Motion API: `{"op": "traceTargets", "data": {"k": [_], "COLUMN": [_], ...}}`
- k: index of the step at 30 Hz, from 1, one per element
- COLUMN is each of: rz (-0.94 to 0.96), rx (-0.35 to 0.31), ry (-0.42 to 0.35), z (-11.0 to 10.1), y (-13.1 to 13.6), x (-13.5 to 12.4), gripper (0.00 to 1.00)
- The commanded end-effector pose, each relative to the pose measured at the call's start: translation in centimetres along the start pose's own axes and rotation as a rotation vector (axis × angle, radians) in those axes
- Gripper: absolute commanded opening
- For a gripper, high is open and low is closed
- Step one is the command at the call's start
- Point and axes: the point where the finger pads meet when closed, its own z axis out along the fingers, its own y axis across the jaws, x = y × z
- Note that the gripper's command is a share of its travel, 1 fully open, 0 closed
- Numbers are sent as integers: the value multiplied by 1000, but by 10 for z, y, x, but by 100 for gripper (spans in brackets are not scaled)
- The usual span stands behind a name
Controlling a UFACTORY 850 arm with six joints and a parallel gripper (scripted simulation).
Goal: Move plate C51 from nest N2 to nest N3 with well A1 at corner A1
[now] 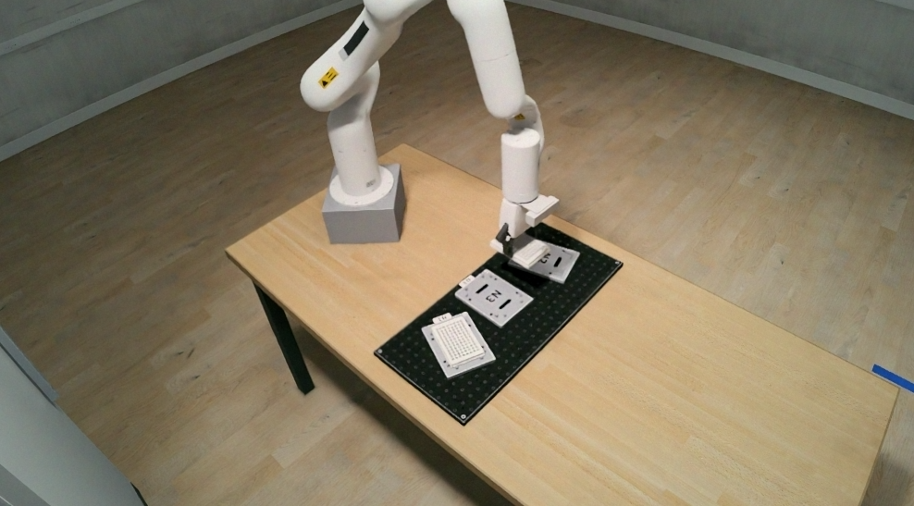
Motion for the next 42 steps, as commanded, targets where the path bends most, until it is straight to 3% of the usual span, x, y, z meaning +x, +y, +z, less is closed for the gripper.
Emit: {"op": "traceTargets", "data": {"k": [1,18,42], "rz": [0,0,0], "rx": [1,1,1], "ry": [2,2,2], "z": [-1,-1,3], "y": [22,95,95], "x": [0,-2,-2], "gripper": [0,0,0]}}
